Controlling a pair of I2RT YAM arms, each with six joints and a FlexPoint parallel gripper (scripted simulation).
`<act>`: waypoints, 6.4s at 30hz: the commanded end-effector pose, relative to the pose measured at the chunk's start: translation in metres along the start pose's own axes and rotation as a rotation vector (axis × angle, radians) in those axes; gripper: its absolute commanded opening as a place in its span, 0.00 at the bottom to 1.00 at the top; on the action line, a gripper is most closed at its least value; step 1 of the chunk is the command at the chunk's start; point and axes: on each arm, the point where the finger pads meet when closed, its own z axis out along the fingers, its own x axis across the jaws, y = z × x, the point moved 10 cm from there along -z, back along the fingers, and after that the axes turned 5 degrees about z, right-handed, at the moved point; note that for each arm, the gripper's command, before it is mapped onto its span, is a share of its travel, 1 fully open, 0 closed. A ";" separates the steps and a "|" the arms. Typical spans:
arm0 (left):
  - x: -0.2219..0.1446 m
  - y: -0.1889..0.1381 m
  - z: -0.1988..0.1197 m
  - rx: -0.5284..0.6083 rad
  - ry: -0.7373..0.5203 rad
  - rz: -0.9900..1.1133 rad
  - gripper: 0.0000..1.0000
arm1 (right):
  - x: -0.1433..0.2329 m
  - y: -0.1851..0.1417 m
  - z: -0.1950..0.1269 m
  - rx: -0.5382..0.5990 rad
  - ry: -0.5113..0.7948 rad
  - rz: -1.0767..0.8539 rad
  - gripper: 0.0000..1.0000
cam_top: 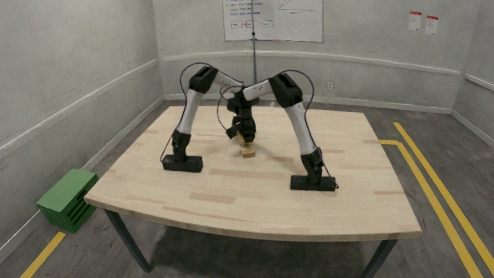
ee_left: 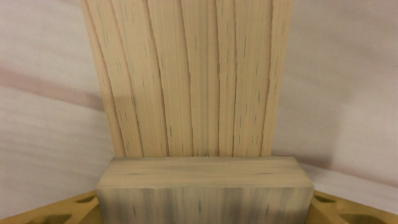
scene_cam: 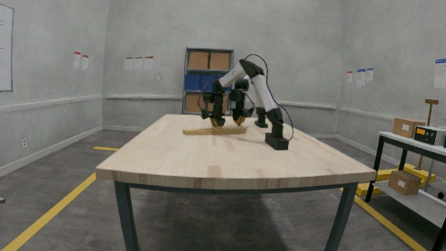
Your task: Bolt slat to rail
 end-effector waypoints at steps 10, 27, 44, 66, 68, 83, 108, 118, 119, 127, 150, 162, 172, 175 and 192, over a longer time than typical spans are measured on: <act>-0.002 0.000 -0.005 -0.010 -0.015 0.001 0.67 | -0.003 0.000 -0.004 -0.009 -0.026 0.003 0.14; -0.002 0.000 -0.005 -0.010 -0.015 0.001 0.67 | -0.003 0.000 -0.004 -0.009 -0.025 0.010 0.14; -0.002 0.000 -0.005 -0.010 -0.015 0.001 0.67 | -0.004 0.000 -0.004 -0.015 -0.018 0.581 0.14; -0.002 0.000 -0.005 -0.010 -0.015 0.001 0.67 | -0.004 0.000 -0.004 -0.017 -0.007 1.379 0.14; -0.002 0.000 -0.005 -0.010 -0.015 0.001 0.67 | -0.004 0.000 -0.004 -0.017 -0.006 1.458 0.14; -0.002 0.000 -0.005 -0.010 -0.015 0.001 0.67 | -0.005 0.000 -0.004 -0.015 0.000 1.977 0.14; -0.002 0.000 -0.005 -0.010 -0.015 0.001 0.67 | -0.005 0.000 -0.004 -0.006 0.007 2.814 0.14; -0.002 0.000 -0.005 -0.010 -0.015 0.001 0.67 | -0.006 0.000 -0.004 -0.002 0.008 3.113 0.14; -0.002 0.000 -0.005 -0.010 -0.015 0.001 0.67 | -0.006 0.000 -0.004 -0.002 0.008 3.113 0.14; -0.002 0.000 -0.005 -0.010 -0.015 0.001 0.67 | -0.006 0.000 -0.004 -0.002 0.008 3.113 0.14; -0.002 0.000 -0.005 -0.010 -0.015 0.001 0.67 | -0.002 -0.001 -0.005 -0.022 0.012 3.100 0.36; -0.002 0.000 -0.005 -0.010 -0.015 0.001 0.67 | -0.001 -0.001 -0.004 -0.016 0.010 3.100 0.36; -0.002 0.000 -0.005 -0.010 -0.015 0.001 0.67 | -0.002 -0.001 -0.006 -0.018 0.005 2.507 0.36; -0.002 0.000 -0.005 -0.010 -0.015 0.001 0.67 | -0.002 -0.001 -0.006 -0.017 0.003 2.392 0.36; -0.002 0.000 -0.005 -0.010 -0.015 0.001 0.67 | -0.001 0.000 -0.008 -0.012 -0.003 1.448 0.36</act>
